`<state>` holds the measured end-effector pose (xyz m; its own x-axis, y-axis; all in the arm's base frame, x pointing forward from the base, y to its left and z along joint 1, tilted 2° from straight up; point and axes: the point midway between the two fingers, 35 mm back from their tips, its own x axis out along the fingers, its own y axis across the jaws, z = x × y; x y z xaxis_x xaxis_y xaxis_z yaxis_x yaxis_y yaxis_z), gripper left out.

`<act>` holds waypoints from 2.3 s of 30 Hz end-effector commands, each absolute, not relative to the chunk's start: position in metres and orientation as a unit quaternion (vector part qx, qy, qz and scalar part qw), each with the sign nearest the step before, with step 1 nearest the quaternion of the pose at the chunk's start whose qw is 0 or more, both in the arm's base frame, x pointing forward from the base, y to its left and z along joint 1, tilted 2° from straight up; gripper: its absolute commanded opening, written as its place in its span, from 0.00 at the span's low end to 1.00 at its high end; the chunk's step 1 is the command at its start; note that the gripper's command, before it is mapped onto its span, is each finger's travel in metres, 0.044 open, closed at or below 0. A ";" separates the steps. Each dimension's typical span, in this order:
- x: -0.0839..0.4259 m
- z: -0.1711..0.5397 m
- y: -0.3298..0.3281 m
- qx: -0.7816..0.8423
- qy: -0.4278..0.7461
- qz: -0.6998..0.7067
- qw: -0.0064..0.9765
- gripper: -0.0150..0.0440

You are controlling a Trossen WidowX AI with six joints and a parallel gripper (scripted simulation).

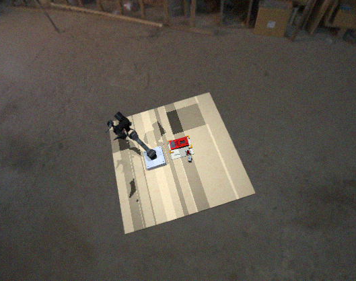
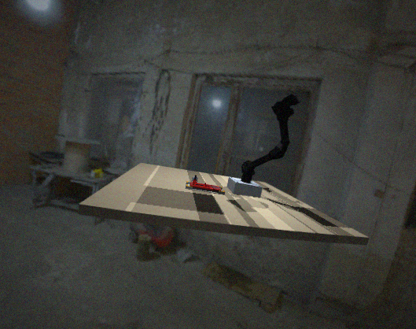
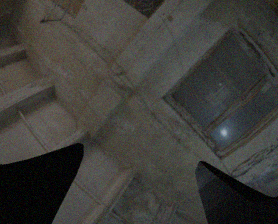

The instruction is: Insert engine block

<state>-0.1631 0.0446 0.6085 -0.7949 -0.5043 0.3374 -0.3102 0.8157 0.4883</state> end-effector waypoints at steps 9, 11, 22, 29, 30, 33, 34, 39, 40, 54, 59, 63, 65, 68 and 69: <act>-0.153 0.611 0.016 0.234 -0.901 -0.259 0.257 1.00; -0.150 0.611 0.009 0.237 -0.895 -0.271 0.263 1.00; -0.110 0.615 -0.070 0.272 -0.809 -0.394 0.341 1.00; -0.074 0.607 -0.125 0.303 -0.736 -0.457 0.396 1.00; -0.068 0.605 -0.132 0.308 -0.725 -0.465 0.404 1.00; -0.052 0.600 -0.153 0.317 -0.690 -0.492 0.427 1.00; -0.047 0.598 -0.159 0.319 -0.677 -0.500 0.435 1.00; -0.019 0.586 -0.190 0.328 -0.613 -0.541 0.473 1.00; -0.014 0.583 -0.196 0.330 -0.600 -0.548 0.480 1.00; 0.064 0.538 -0.262 0.337 -0.420 -0.616 0.575 1.00; 0.091 0.517 -0.280 0.331 -0.350 -0.632 0.607 1.00; 0.116 0.498 -0.292 0.332 -0.290 -0.637 0.633 1.00; 0.130 0.487 -0.297 0.334 -0.261 -0.635 0.646 1.00; 0.151 0.472 -0.304 0.335 -0.219 -0.631 0.664 1.00; 0.156 0.468 -0.305 0.335 -0.208 -0.630 0.669 1.00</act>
